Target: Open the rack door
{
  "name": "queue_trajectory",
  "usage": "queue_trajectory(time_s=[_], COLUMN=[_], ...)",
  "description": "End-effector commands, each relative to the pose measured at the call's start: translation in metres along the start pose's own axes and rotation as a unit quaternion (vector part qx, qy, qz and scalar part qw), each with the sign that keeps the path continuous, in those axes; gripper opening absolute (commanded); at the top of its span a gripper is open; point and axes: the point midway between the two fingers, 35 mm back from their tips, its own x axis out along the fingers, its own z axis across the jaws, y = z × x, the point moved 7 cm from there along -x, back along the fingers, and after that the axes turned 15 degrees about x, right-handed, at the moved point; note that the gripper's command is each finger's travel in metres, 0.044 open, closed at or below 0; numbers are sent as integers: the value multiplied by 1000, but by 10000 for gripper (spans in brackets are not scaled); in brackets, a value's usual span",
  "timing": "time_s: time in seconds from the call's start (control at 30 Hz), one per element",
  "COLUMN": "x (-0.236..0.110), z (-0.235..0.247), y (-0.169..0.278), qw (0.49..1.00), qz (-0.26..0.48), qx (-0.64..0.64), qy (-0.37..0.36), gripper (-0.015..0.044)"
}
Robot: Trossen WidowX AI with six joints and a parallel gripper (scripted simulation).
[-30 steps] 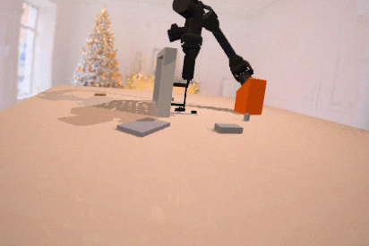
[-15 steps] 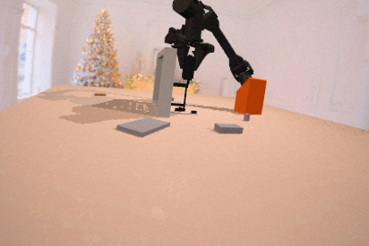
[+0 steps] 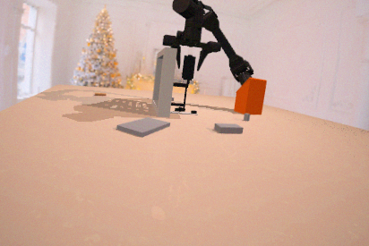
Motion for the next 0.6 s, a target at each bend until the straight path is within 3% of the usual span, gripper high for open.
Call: queue_trajectory(time_s=[0.0,0.1,0.37,0.57], x=[0,0,0,0], z=[0,0,0,0], y=[0,0,0,0], qw=[1000,1000,1000,1000], qz=[-1,-1,-1,-1], qx=[31,31,31,31], qy=[-1,-1,-1,-1], gripper=[293,293,83,43])
